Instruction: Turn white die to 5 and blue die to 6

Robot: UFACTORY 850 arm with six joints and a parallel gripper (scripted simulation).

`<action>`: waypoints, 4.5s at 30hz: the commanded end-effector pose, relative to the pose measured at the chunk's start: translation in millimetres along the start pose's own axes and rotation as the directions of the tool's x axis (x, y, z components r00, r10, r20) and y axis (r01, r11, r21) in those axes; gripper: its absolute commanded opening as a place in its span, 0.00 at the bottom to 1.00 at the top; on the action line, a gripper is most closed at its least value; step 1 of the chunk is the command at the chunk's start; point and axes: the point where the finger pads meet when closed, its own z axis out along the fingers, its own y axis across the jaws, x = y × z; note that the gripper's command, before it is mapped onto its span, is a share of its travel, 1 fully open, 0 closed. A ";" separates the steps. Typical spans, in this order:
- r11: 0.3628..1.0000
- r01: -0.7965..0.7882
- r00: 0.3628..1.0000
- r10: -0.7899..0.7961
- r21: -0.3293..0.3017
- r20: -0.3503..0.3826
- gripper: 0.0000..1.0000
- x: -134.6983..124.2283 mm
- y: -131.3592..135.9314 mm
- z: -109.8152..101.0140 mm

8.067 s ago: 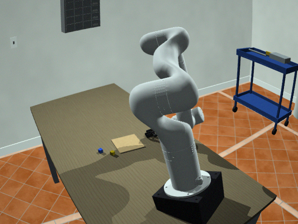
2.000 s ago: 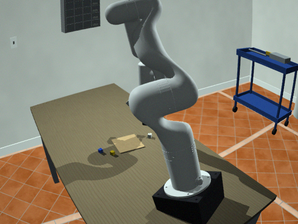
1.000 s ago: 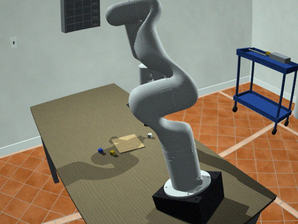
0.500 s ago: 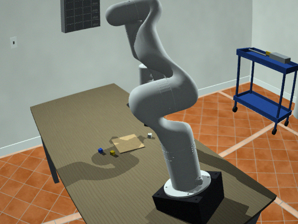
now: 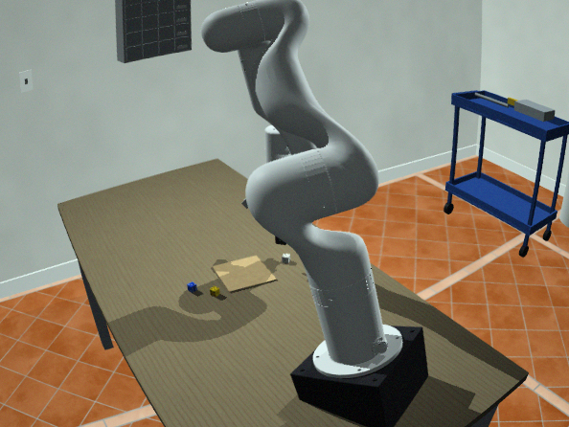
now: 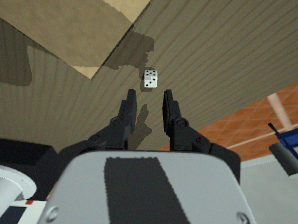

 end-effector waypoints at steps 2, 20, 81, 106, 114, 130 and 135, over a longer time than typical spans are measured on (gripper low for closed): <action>1.000 0.000 1.000 0.000 -0.002 -0.002 0.36 0.3 0.6 7.7; 1.000 0.000 1.000 0.000 -0.002 -0.002 0.36 -0.1 0.2 32.3; 1.000 0.000 1.000 0.000 -0.002 -0.002 0.36 -0.2 0.2 41.5; 1.000 0.000 1.000 0.000 -0.002 -0.002 0.36 0.1 0.8 41.5; 1.000 0.000 1.000 0.000 -0.002 -0.002 0.36 0.1 0.8 41.5; 1.000 0.000 1.000 0.000 -0.002 -0.002 0.36 0.1 0.8 41.6; 1.000 0.000 1.000 0.000 -0.002 -0.002 0.36 0.2 0.8 43.6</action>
